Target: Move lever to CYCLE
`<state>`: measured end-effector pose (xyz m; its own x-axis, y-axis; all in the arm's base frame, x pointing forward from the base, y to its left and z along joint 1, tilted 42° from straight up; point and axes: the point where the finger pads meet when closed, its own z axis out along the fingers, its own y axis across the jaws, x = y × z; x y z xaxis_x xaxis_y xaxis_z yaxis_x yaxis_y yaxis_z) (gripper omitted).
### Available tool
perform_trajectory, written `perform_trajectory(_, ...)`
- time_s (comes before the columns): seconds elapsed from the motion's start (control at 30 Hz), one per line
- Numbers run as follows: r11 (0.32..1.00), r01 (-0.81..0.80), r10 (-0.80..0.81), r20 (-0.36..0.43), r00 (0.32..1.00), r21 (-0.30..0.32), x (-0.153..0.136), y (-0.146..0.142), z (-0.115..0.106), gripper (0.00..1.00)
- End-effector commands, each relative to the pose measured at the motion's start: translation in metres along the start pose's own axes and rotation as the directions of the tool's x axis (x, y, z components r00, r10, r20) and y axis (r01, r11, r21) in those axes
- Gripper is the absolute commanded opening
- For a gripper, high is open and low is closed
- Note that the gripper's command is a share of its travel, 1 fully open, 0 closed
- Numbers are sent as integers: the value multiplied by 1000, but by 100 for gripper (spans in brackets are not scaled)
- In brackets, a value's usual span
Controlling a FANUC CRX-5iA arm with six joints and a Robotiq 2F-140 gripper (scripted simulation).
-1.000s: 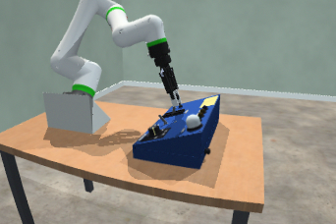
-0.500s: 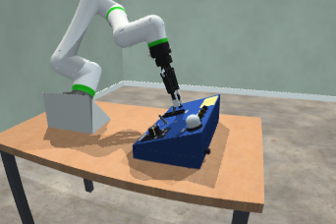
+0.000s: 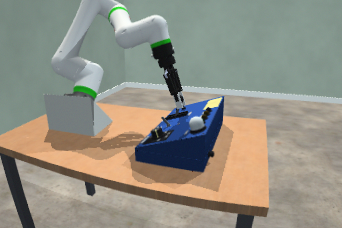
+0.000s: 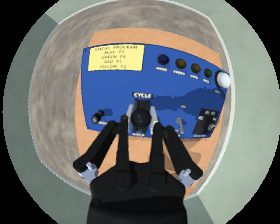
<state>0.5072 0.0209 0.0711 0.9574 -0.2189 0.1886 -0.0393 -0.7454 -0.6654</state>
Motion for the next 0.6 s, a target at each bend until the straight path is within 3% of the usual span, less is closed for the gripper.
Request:
perform_trajectory(0.0,1000,0,0,0,1000,0,0,0,0,0)
perform_trajectory(0.1,1000,0,0,0,1000,0,0,0,0,0)
perform_trajectory(0.13,1000,0,0,0,1000,0,0,0,0,44)
perform_trajectory(0.57,1000,0,0,0,1000,0,0,0,0,44)
